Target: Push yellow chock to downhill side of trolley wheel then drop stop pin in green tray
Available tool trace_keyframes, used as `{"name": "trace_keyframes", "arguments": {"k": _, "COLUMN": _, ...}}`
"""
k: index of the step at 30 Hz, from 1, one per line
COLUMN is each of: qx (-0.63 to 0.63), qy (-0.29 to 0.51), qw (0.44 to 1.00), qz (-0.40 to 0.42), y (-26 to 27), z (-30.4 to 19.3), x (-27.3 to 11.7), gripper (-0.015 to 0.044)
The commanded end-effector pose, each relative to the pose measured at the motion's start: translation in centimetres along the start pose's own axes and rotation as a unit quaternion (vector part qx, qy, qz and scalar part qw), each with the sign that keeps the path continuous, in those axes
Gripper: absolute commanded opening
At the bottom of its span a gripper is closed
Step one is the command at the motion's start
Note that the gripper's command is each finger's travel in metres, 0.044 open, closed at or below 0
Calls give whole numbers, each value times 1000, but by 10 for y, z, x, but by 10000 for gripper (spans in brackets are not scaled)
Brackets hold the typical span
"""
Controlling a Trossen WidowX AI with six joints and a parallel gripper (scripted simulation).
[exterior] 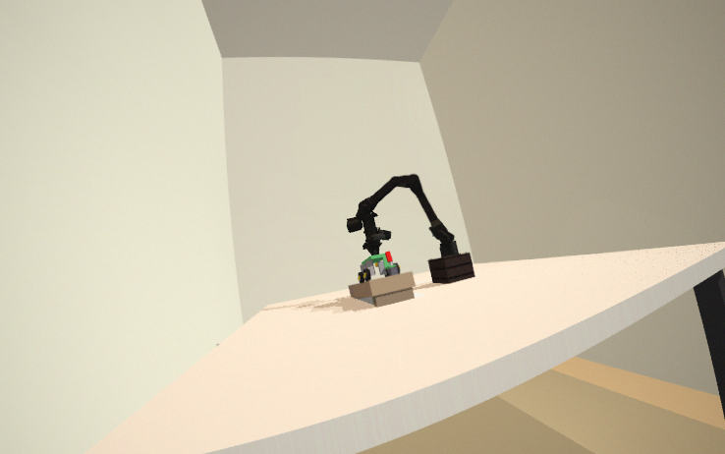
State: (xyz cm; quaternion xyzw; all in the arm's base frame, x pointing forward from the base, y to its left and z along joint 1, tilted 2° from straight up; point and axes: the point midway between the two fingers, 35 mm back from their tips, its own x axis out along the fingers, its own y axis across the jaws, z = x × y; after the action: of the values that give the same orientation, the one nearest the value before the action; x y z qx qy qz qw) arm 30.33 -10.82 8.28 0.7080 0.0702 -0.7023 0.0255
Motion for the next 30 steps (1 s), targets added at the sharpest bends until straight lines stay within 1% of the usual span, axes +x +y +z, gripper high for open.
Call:
{"name": "trace_keyframes", "arguments": {"k": 1, "qx": 2, "qy": -3, "qw": 1000, "qz": -3, "y": -1, "z": 0, "x": 13, "gripper": 0}}
{"name": "trace_keyframes", "arguments": {"k": 22, "qx": 2, "qy": -3, "qw": 1000, "qz": -3, "y": -2, "z": 0, "x": 60, "gripper": 0}}
{"name": "trace_keyframes", "arguments": {"k": 30, "qx": 2, "qy": -3, "qw": 1000, "qz": -4, "y": -5, "z": 0, "x": 59, "gripper": 0}}
